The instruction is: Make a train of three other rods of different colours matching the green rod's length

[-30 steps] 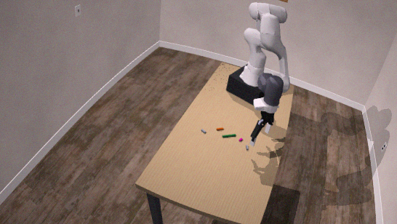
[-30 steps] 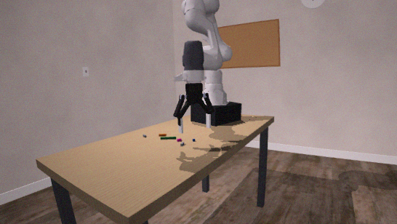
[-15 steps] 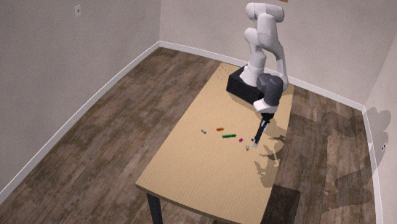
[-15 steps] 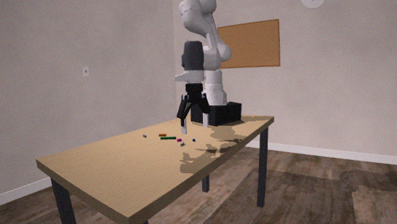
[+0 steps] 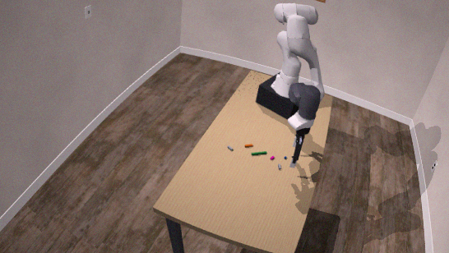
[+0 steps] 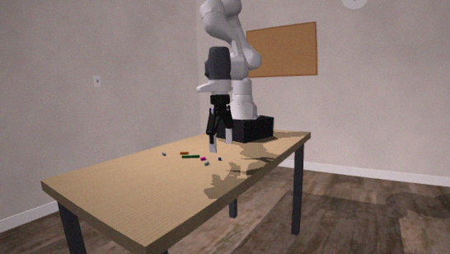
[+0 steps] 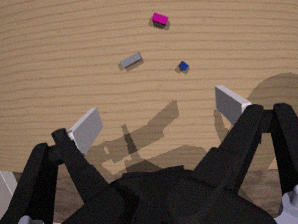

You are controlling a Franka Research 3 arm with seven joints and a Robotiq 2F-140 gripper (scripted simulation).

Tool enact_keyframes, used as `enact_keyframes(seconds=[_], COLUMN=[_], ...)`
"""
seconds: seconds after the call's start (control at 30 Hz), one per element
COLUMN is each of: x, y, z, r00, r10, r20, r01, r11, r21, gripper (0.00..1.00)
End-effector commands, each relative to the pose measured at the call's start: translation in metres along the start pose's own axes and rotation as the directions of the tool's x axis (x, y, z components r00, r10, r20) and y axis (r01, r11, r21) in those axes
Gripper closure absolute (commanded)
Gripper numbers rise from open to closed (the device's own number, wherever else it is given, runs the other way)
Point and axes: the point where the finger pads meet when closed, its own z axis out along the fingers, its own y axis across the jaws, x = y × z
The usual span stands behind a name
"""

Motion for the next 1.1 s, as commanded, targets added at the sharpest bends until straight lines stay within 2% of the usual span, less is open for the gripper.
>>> enact_keyframes(seconds=[0.0, 0.4, 0.47, 0.5, 0.83, 1.07], x=[0.0009, 0.0007, 0.0007, 0.0007, 0.0006, 0.0006], y=[0.0002, -0.0007, -0.0007, -0.001, -0.0022, -0.0023], z=[0.0001, -0.0006, -0.0006, -0.0009, -0.002, -0.0021], r00=[0.986, 0.923, 0.923, 0.903, 0.806, 0.8], r10=[-0.166, -0.385, -0.385, -0.43, -0.592, -0.599], r20=[0.008, 0.009, 0.009, 0.009, 0.008, 0.007], r01=[0.166, 0.385, 0.385, 0.43, 0.592, 0.599], r11=[0.986, 0.923, 0.923, 0.903, 0.806, 0.801], r21=[-0.009, -0.004, -0.004, -0.003, 0.003, 0.003], gripper=[0.0, 0.0, 0.0, 0.0, 0.0, 0.0])
